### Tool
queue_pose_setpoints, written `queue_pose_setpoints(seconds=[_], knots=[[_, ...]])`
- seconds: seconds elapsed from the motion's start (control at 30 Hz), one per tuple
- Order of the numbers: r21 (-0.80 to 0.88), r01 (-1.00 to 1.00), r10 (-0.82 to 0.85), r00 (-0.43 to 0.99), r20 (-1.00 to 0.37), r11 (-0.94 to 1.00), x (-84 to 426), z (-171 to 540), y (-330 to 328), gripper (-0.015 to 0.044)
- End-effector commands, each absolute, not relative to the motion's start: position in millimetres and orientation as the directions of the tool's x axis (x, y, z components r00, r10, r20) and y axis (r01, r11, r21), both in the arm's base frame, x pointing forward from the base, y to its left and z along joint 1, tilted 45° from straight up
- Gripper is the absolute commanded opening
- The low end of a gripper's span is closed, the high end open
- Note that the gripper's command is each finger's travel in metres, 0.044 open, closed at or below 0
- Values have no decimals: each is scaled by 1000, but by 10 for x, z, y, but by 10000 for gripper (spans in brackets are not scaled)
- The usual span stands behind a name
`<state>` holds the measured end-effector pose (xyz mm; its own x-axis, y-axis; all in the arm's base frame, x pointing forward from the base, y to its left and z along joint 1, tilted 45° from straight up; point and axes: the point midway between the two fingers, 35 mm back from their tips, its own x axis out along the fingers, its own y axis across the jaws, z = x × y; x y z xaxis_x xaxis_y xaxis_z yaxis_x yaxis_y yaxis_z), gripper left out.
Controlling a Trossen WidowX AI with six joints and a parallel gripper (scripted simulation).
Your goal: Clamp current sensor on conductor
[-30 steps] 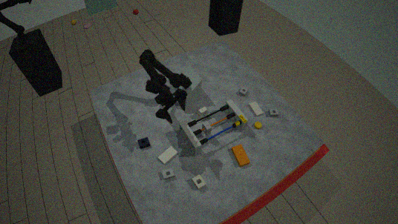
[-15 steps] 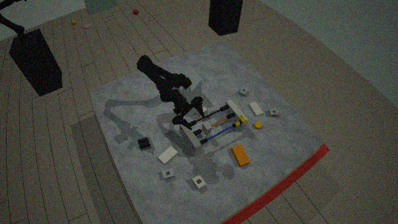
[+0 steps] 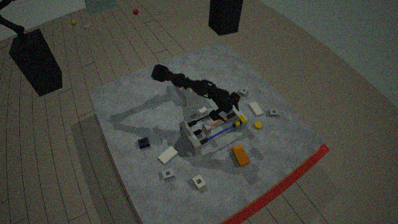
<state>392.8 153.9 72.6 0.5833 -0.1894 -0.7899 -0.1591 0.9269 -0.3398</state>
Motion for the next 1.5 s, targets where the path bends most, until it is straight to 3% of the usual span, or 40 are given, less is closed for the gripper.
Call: queue_pose_setpoints(seconds=[0.0, 0.2, 0.9, 1.37, 1.47], knots=[[-485, -257, -319, 493, -810, 836, 3800, 255, 1774, 440], [-653, -410, -495, 433, -754, 637, 3564, -311, 2031, 440], [-657, -412, -502, 428, -751, 631, 3542, -320, 2018, 440], [-699, -148, -693, 97, -715, 700, 2068, 164, 418, 440], [-703, -134, -700, 80, -710, 698, 1983, 181, 345, 440]])
